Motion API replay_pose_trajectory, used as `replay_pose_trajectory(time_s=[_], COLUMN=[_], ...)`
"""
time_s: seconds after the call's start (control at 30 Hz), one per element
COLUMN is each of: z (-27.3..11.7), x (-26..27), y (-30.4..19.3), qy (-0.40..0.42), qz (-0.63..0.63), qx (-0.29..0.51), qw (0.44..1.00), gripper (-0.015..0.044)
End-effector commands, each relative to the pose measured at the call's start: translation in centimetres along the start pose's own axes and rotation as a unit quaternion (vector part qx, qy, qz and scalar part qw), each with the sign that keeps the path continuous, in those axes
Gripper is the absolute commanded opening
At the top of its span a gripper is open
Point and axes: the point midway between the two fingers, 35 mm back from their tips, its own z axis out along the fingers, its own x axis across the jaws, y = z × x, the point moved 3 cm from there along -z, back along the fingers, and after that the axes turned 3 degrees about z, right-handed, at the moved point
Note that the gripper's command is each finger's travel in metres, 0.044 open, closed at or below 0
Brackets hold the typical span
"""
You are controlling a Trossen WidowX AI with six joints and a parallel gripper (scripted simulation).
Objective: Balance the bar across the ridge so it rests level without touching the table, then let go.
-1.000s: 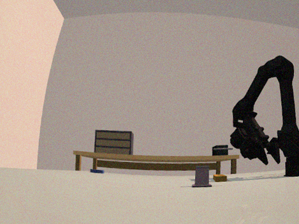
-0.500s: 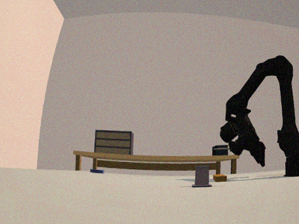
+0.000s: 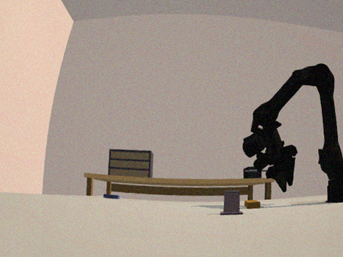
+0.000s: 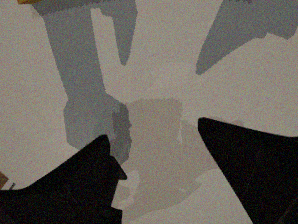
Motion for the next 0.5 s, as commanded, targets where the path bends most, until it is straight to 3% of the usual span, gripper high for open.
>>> replay_pose_trajectory(time_s=[0.0, 0.47], z=[-0.6, -2.4], x=[-0.2, -0.1], y=[0.9, 3.9], qy=[-0.018, -0.076], qz=[-0.064, -0.313], qx=[-0.008, -0.023], qw=[0.998, 0.946], gripper=[0.0315, 0.0315])
